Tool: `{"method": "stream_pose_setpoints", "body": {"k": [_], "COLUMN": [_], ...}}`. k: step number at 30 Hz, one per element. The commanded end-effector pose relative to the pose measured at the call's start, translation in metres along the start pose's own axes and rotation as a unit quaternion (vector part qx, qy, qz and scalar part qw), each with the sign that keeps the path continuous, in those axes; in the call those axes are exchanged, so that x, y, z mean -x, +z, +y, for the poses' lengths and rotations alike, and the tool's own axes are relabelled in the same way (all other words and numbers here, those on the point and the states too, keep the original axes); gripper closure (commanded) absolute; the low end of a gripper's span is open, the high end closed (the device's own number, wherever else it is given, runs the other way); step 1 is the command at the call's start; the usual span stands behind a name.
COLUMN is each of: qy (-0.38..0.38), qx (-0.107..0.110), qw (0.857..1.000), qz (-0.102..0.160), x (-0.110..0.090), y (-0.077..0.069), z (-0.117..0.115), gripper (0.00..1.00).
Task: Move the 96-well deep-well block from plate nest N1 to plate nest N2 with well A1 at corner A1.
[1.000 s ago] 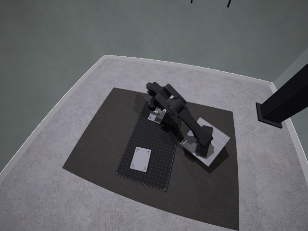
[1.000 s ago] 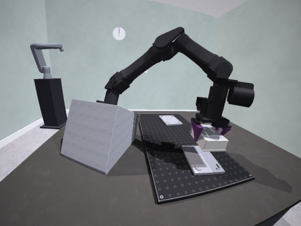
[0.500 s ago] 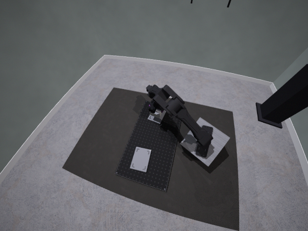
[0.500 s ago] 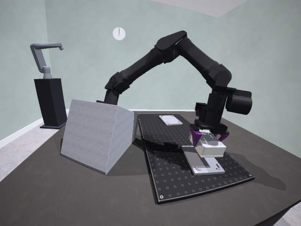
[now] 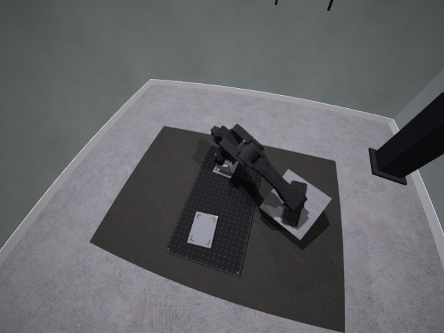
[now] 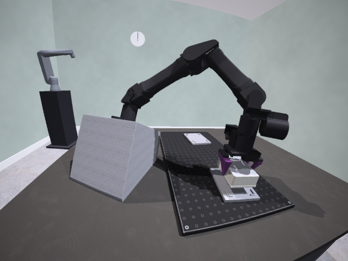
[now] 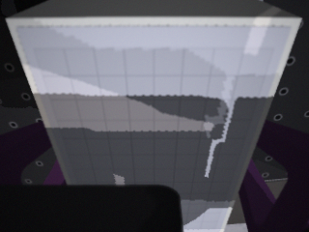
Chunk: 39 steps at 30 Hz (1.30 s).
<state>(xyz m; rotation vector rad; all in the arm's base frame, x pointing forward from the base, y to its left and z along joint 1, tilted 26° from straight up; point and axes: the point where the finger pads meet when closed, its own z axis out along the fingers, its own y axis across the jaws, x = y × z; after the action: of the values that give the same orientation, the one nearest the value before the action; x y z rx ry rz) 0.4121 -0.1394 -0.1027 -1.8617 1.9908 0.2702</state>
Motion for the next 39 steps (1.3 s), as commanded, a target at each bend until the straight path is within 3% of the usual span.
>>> {"method": "stream_pose_setpoints", "body": {"k": [1, 12, 39], "qy": [0.000, 0.000, 0.000], "qx": [-0.011, -0.011, -0.011], "qw": [1.000, 1.000, 1.000], "qz": [0.003, 0.002, 0.002], "x": [-0.002, -0.002, -0.001], "y": [-0.004, 0.013, 0.015], "z": [-0.005, -0.006, -0.005], "gripper": [1.00, 1.00, 1.00]}}
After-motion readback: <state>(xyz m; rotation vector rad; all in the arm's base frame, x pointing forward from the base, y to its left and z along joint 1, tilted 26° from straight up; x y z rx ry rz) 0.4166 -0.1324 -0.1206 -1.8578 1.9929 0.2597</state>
